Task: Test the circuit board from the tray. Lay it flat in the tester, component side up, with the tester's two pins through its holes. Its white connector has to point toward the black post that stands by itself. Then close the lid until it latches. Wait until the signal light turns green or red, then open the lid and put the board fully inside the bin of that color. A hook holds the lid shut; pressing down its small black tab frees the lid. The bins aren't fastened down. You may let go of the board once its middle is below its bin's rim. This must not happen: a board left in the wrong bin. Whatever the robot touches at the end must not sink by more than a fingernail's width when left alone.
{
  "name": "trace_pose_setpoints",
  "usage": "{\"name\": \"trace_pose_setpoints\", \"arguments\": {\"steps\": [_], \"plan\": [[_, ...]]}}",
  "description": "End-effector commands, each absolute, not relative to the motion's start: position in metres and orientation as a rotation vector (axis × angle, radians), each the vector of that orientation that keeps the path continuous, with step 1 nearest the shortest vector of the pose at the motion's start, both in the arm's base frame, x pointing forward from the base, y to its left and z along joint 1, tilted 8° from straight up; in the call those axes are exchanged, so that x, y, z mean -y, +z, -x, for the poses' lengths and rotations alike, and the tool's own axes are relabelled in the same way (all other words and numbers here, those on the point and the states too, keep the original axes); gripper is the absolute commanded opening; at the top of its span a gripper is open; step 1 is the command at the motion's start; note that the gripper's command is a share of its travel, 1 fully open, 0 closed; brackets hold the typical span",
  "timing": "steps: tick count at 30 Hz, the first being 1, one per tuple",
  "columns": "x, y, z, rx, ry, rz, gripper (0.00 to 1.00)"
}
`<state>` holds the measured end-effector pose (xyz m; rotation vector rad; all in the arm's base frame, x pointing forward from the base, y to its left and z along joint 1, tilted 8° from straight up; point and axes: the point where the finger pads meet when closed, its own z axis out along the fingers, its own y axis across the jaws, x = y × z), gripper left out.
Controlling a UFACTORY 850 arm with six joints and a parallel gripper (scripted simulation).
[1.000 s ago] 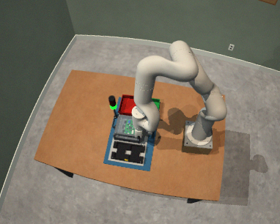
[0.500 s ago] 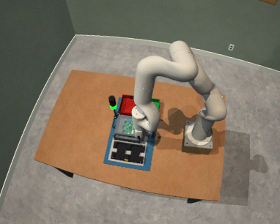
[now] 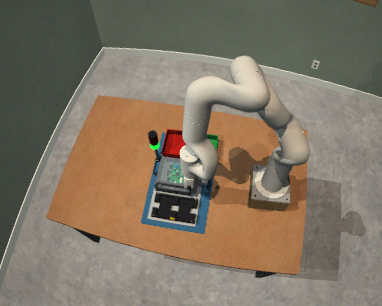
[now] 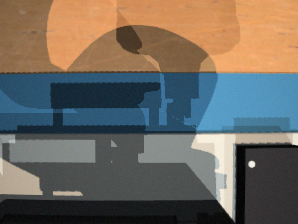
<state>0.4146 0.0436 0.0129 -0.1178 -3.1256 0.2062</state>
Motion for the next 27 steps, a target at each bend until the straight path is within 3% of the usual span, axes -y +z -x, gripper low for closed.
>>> {"name": "trace_pose_setpoints", "arguments": {"steps": [1,15,27], "plan": [[-0.044,0.013,-0.415,3.127,0.205,0.118,0.0],[-0.044,0.015,-0.415,3.127,0.205,0.118,0.0],[-0.051,0.071,-0.416,3.127,0.205,0.118,0.0]]}}
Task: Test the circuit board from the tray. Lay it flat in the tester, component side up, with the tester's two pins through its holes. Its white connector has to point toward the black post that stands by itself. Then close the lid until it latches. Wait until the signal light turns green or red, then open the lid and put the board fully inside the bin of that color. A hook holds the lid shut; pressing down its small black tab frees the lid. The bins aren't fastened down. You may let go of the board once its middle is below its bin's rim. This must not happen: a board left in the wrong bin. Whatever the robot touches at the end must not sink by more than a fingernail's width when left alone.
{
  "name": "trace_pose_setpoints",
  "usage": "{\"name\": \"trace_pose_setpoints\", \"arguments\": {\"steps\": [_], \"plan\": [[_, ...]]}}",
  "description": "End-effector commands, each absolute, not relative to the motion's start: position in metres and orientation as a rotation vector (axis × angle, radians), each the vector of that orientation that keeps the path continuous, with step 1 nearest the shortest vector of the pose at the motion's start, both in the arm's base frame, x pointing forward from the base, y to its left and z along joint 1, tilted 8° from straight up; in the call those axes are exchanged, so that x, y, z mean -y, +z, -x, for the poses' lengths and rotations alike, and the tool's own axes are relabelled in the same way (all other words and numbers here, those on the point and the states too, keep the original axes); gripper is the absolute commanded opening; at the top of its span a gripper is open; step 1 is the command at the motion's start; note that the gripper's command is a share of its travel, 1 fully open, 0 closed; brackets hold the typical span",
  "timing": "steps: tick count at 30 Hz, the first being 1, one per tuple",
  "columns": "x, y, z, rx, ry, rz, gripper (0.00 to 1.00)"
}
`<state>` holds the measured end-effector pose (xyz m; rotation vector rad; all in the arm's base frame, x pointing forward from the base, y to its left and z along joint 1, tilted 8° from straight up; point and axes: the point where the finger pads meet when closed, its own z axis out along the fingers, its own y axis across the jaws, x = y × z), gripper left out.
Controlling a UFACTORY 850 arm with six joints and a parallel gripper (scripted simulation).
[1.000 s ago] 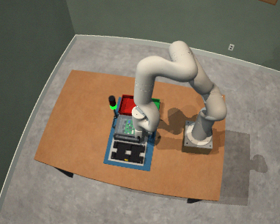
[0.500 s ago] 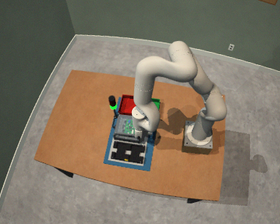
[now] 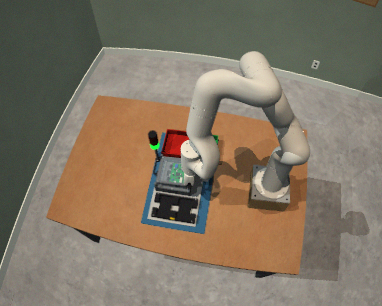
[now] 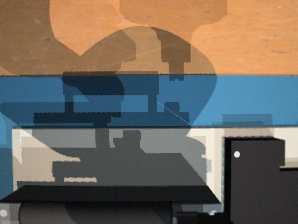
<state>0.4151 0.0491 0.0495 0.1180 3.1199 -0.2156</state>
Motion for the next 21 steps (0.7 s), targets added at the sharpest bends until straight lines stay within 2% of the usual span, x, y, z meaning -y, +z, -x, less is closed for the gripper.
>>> {"name": "trace_pose_setpoints", "arguments": {"steps": [1,21], "plan": [[-0.0516,0.072,-0.416,-3.138,-0.206,-0.118,0.0],[-0.0516,0.0721,-0.416,-3.141,-0.206,-0.083,0.0]]}}
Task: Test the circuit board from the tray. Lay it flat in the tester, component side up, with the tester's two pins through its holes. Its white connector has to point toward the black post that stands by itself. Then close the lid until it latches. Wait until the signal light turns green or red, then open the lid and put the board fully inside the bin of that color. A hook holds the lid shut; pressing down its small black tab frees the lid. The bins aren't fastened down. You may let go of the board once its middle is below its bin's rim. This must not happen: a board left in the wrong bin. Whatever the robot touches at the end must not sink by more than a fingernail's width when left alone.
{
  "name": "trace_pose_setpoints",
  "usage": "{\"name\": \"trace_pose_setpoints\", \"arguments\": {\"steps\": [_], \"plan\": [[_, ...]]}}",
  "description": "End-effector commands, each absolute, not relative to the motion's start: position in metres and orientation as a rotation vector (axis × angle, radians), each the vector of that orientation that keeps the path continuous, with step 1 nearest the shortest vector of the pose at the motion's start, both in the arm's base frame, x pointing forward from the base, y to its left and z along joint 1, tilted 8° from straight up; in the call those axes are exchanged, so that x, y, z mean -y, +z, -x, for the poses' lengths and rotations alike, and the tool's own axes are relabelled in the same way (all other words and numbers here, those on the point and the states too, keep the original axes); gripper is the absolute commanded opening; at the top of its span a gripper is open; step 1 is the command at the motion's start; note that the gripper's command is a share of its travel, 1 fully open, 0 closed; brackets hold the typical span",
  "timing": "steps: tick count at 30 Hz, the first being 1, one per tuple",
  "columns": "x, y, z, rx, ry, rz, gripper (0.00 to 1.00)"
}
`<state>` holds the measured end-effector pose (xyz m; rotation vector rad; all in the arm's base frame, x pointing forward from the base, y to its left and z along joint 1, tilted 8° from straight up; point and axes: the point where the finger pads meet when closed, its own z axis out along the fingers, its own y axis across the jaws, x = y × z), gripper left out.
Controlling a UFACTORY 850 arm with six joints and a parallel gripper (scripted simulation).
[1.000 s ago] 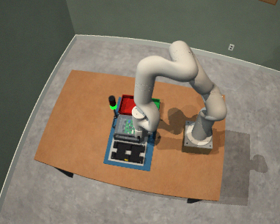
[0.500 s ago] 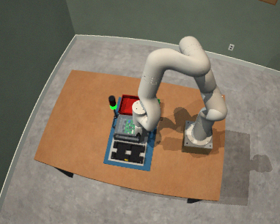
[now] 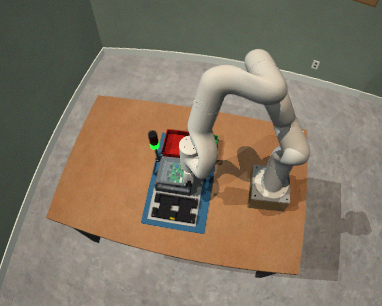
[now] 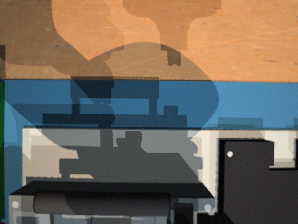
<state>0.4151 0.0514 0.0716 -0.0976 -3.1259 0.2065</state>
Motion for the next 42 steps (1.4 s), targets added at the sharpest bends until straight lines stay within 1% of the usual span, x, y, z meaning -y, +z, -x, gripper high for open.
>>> {"name": "trace_pose_setpoints", "arguments": {"steps": [1,18,42], "plan": [[-0.0516,0.0721,-0.416,3.127,0.205,0.07,0.0],[-0.0516,0.0721,-0.416,3.066,0.198,-0.486,0.0],[-0.0516,0.0721,-0.416,2.688,0.168,-1.473,0.0]]}}
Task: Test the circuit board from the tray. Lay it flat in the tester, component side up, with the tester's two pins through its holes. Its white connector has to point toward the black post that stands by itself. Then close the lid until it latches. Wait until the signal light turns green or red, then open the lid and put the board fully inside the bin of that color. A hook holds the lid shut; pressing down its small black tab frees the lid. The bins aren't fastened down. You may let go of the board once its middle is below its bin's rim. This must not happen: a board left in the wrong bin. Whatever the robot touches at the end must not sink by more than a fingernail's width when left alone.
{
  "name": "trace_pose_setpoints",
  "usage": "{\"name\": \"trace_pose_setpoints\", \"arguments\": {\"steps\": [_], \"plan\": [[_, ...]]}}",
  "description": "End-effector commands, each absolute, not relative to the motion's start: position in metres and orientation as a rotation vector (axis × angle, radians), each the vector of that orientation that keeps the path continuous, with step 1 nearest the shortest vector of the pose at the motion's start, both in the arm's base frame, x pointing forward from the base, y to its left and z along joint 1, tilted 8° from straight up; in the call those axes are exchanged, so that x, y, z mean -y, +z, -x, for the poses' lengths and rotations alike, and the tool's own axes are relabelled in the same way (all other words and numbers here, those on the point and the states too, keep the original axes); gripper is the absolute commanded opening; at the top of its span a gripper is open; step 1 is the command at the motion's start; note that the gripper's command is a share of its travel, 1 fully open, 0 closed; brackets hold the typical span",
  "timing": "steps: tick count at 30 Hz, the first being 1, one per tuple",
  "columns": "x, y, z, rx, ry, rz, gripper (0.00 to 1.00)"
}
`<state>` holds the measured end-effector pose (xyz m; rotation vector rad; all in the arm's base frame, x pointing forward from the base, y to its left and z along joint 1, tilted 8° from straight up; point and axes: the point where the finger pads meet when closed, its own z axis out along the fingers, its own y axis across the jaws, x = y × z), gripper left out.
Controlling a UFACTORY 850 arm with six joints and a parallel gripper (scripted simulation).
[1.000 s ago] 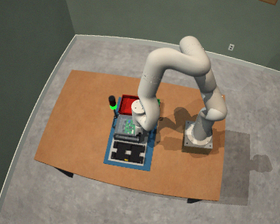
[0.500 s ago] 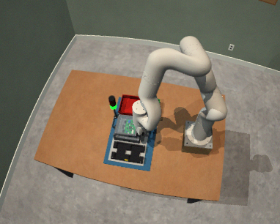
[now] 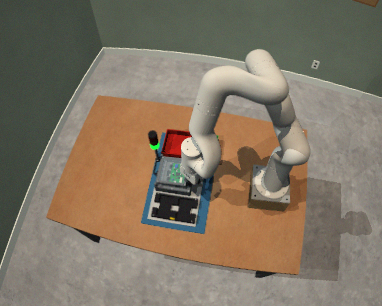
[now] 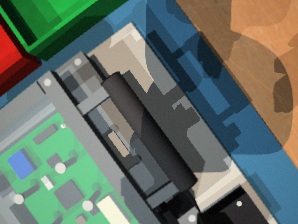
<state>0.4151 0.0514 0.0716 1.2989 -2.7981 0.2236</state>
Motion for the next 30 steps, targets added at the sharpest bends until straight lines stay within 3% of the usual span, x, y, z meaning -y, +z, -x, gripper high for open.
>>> {"name": "trace_pose_setpoints", "arguments": {"steps": [1,30], "plan": [[-0.0516,0.0721,-0.416,2.666,0.167,-1.51,0.0],[-0.0516,0.0721,-0.416,2.231,0.135,-2.068,0.0]]}}
